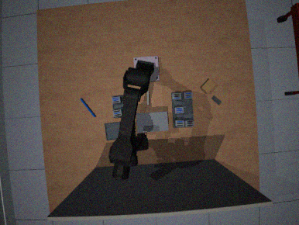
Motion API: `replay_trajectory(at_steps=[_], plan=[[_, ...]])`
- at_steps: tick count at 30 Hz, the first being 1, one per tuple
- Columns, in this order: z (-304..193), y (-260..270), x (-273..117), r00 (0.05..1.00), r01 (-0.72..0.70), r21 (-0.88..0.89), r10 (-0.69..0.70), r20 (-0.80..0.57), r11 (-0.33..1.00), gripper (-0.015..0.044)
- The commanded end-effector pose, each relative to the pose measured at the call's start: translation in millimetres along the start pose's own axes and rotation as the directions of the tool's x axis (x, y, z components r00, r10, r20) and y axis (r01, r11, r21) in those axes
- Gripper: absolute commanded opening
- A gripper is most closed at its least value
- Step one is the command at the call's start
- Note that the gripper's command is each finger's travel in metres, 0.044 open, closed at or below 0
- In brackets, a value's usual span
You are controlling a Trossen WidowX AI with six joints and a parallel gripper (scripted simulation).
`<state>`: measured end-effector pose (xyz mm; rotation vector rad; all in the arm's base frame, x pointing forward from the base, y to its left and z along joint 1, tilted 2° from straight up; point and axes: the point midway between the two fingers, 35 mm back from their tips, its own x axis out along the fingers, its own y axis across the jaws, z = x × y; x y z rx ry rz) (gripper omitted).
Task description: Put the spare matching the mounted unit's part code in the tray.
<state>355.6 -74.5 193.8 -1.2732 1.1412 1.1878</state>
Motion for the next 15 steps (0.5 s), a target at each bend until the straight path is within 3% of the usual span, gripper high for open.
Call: replay_trajectory(at_steps=[1,15], plan=[[-27,4,0,1.000,0.001,-0.006,-0.001,0.001,1.000,0.0000],[-102,29,0,1.000,-0.007,-0.037,0.007,-0.003,0.999,0.0000]])
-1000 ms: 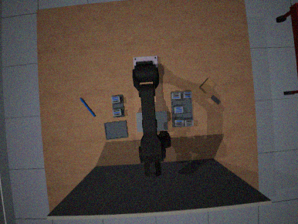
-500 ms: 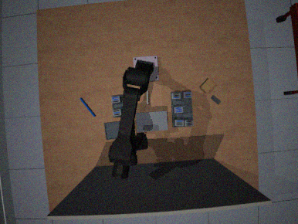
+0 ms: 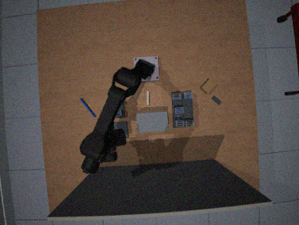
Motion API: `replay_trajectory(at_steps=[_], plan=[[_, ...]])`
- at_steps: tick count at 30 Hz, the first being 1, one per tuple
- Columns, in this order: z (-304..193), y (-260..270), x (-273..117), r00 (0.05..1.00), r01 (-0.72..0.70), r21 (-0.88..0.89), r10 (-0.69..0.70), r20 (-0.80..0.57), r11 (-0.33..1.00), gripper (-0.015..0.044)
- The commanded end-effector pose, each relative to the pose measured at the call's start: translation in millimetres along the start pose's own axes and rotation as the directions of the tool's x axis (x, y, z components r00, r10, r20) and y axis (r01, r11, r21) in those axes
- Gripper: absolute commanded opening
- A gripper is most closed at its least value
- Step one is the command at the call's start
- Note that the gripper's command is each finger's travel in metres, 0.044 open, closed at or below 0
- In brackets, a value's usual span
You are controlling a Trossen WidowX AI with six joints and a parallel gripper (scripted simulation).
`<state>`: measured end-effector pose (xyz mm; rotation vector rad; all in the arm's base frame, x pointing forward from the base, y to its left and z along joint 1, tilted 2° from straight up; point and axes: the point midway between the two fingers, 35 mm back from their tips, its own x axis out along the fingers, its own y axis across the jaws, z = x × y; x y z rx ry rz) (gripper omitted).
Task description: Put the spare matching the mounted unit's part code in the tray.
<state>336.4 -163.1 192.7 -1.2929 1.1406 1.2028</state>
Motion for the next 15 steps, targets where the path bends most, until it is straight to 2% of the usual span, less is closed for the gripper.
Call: replay_trajectory(at_steps=[1,15], plan=[[-15.1,7.0,0.1,1.000,-0.002,-0.016,0.002,0.005,1.000,0.0000],[-15.6,5.0,7.6,1.000,-0.002,-0.016,0.002,0.005,1.000,0.0000]])
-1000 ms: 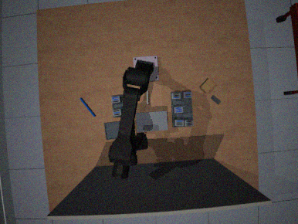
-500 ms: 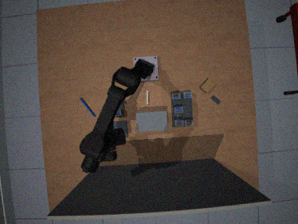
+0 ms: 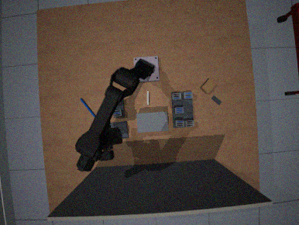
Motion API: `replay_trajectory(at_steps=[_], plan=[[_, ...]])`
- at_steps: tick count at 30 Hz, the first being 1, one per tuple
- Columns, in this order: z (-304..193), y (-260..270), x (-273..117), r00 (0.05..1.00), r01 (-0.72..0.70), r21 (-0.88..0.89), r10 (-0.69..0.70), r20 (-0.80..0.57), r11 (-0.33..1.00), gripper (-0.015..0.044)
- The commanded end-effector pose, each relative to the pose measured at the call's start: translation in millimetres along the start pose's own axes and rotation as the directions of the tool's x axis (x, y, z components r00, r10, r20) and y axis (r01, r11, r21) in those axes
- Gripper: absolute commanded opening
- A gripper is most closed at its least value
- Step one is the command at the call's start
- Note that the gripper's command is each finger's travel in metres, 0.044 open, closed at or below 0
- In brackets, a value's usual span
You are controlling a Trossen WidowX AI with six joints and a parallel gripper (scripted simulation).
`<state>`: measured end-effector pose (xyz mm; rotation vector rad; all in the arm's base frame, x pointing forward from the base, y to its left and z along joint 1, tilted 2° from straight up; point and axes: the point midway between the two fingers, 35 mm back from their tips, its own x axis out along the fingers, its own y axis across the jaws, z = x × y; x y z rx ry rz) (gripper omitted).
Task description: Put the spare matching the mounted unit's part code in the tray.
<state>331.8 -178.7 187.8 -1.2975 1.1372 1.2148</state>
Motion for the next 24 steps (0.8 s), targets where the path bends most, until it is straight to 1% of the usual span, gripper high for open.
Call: replay_trajectory(at_steps=[1,24], plan=[[-1,-1,4,1.000,0.003,-0.005,-0.003,0.003,1.000,0.0000],[-2,-4,20,1.000,0.003,-0.005,-0.003,0.002,1.000,0.0000]])
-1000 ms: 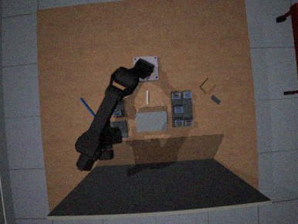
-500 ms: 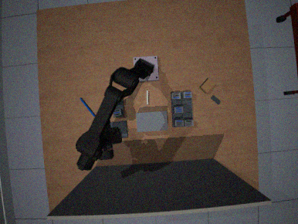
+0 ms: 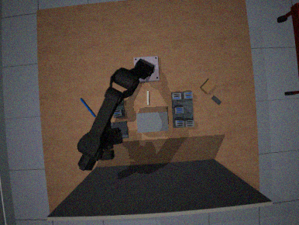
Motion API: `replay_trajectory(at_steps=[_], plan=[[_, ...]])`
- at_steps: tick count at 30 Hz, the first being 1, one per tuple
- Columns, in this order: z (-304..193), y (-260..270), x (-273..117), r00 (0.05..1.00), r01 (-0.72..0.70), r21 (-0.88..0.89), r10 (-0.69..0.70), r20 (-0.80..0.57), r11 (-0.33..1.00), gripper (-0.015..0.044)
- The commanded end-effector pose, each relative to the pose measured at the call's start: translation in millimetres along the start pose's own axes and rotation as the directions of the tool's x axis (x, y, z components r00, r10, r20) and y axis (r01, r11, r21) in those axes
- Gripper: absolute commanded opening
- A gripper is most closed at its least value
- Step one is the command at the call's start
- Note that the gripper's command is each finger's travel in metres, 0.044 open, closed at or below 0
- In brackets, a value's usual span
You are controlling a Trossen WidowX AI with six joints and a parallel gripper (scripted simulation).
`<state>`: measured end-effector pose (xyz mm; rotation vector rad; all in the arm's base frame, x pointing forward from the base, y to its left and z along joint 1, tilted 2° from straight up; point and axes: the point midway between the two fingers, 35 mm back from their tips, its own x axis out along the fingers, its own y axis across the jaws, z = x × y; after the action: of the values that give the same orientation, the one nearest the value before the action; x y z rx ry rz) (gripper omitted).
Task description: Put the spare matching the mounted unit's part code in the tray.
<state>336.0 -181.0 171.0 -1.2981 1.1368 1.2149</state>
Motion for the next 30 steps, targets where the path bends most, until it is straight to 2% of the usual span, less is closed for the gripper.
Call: replay_trajectory(at_steps=[1,30], plan=[[0,-1,4,1.000,0.003,-0.004,-0.003,0.003,1.000,0.0000],[-1,-4,25,1.000,0.003,-0.004,-0.003,0.003,1.000,0.0000]])
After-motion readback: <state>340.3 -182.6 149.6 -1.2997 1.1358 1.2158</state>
